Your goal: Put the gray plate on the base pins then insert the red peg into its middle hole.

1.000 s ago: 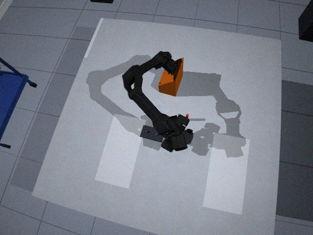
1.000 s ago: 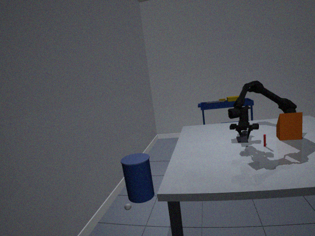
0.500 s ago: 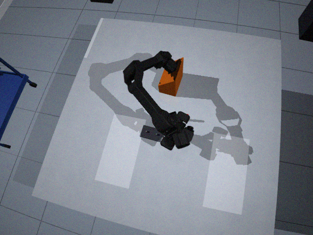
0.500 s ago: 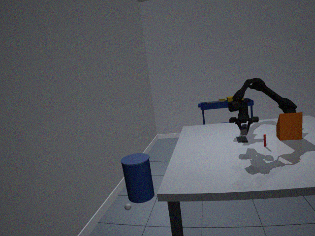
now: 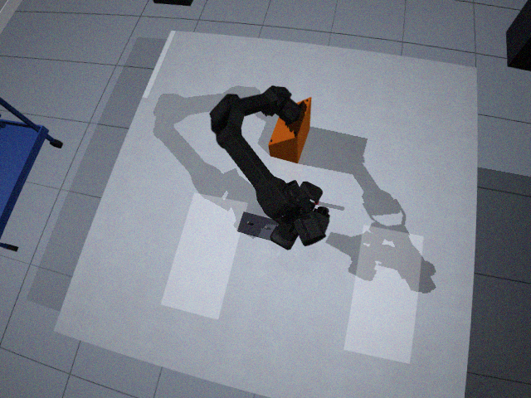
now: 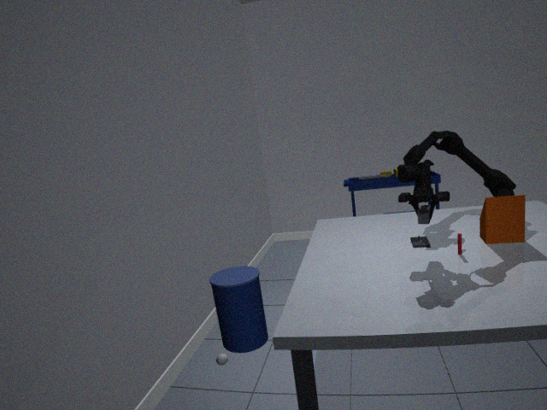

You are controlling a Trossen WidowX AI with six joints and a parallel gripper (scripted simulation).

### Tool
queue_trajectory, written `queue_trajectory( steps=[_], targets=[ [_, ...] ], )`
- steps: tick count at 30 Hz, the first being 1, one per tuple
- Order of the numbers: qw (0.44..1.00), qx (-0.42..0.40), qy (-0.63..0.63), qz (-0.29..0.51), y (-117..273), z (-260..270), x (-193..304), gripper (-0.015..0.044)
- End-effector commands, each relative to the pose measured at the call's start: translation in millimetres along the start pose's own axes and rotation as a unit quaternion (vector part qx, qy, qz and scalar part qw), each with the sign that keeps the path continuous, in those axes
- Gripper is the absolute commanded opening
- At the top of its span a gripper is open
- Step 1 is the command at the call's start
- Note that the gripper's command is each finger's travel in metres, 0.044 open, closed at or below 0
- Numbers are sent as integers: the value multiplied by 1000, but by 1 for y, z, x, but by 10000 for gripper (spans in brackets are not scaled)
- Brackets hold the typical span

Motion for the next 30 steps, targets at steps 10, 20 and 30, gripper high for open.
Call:
queue_trajectory(
  steps=[10, 20, 30],
  targets=[
    [1000, -3, 24, -7, -14, -17, 25, 0],
    [999, -4, 42, -9, -31, -29, 49, 0],
    [997, -2, 72, -8, -48, -40, 75, 0]
  ],
)
Point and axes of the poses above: the point midway between the two fingers, 35 mm back from their tips, its own y axis back along the fingers, its own z axis across the jaws, x = y × z, the point moved 8 cm from there along y, back along the fingers, and after that the axes turned 4 degrees about -y, right-handed, at the moved point
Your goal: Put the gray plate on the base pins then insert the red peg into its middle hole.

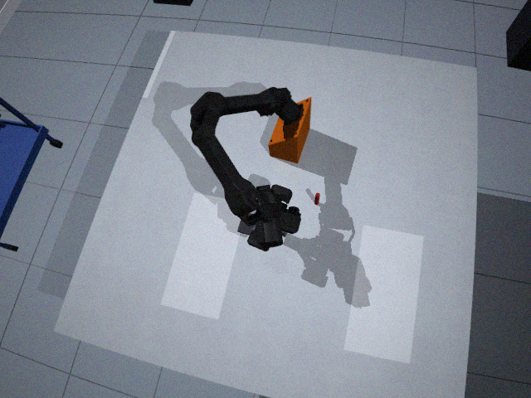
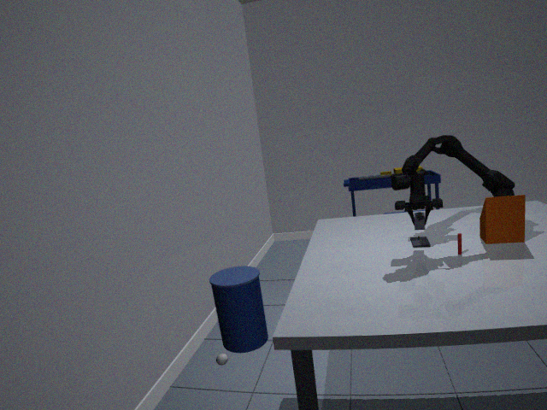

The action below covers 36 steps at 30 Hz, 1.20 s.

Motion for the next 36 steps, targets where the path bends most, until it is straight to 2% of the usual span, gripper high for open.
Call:
queue_trajectory(
  steps=[1, 19, 36],
  targets=[
    [1000, 3, 12, 3, -6, -2, 12, 0],
    [998, 3, 63, 14, -34, -7, 60, 0],
    [998, 3, 63, 14, -34, -7, 61, 0]
  ],
)
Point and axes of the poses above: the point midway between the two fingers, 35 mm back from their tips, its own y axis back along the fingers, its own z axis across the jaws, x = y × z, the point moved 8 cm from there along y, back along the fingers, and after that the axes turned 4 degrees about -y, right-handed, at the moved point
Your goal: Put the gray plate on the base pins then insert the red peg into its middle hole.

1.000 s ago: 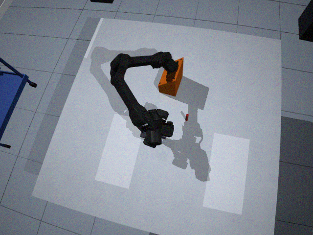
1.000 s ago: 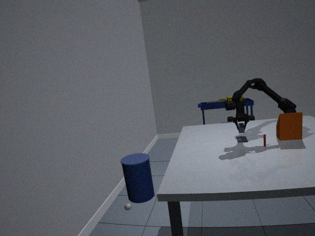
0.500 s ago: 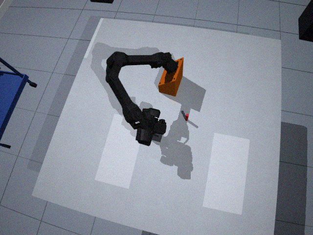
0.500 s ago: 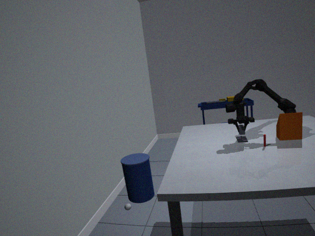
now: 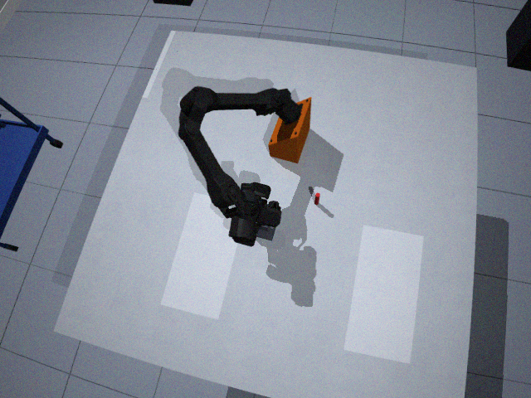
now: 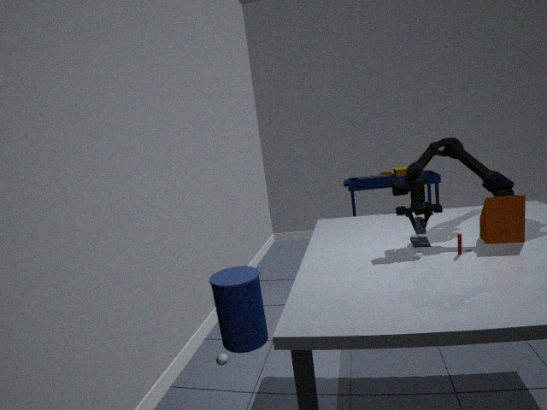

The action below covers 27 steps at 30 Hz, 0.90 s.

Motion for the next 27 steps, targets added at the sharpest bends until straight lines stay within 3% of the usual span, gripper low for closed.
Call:
queue_trajectory(
  steps=[1, 27],
  targets=[
    [1000, 1, 1, 2, 0, 0, 0, 0],
    [1000, 1, 1, 3, -26, -1, 2, 0]
  ],
)
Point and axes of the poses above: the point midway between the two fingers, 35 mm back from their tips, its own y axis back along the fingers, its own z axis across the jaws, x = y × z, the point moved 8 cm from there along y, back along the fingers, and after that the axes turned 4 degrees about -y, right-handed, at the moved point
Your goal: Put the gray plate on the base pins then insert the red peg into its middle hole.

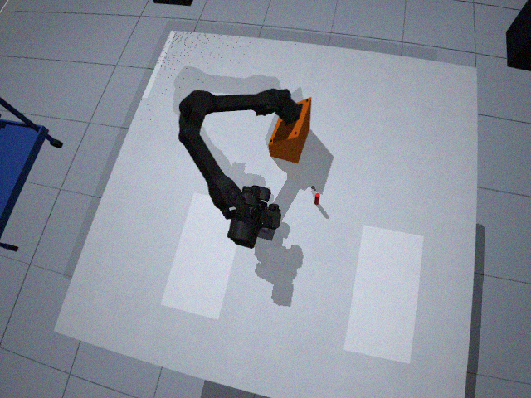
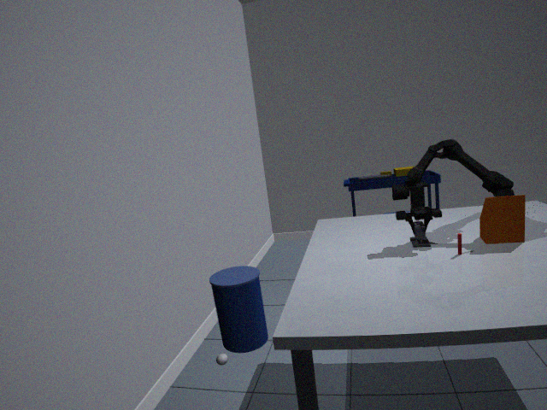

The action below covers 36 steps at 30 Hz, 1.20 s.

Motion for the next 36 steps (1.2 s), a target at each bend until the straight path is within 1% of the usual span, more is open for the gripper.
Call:
queue_trajectory(
  steps=[1, 9, 10, 16, 32, 33, 36],
  targets=[
    [1000, -1, 2, 3, -7, 1, 0, 0],
    [1000, -1, 2, 3, -19, 1, 0, 0],
    [1000, -1, 0, 0, -14, 0, 1, 0],
    [1000, -1, 0, 0, -14, 0, 1, 0],
    [1000, -1, 0, 0, -14, 0, 1, 420],
    [1000, -1, 0, 0, -14, 0, 1, 440],
    [1000, -1, 0, 0, -14, 0, 1, 440]
  ],
)
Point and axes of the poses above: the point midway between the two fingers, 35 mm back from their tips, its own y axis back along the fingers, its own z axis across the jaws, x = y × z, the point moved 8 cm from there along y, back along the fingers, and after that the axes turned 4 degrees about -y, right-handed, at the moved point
